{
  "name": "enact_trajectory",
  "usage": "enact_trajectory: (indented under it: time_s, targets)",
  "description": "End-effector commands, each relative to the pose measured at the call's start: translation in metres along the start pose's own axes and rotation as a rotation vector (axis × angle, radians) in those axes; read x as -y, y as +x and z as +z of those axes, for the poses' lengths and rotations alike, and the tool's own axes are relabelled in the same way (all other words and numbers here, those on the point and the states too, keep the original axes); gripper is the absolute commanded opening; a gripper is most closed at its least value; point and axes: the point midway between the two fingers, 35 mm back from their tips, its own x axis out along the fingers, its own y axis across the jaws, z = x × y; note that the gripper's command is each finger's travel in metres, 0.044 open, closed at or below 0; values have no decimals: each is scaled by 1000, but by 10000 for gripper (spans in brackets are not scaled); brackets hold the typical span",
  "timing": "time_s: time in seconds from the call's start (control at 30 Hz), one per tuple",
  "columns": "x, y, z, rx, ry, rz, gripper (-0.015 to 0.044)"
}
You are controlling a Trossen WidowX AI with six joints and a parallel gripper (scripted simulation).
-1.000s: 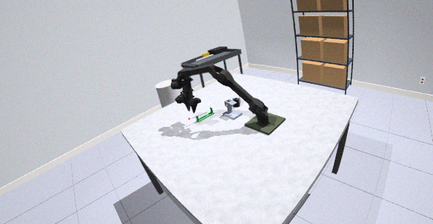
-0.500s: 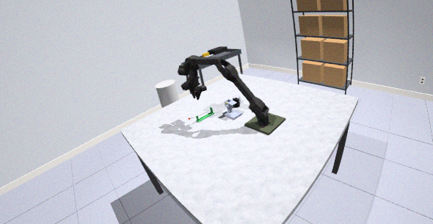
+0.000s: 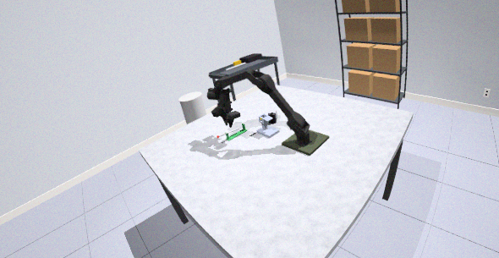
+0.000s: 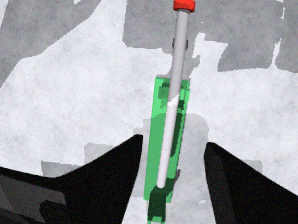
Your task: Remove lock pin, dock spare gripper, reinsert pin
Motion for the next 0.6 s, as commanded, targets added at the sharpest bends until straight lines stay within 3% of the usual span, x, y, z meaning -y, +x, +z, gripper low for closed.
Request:
enact_trajectory:
  time_s: [0.0,0.57]
  targets:
    - [0,4,-2,-3,-5,-6,180]
    - [0,32,-4,-3,-5,-6,180]
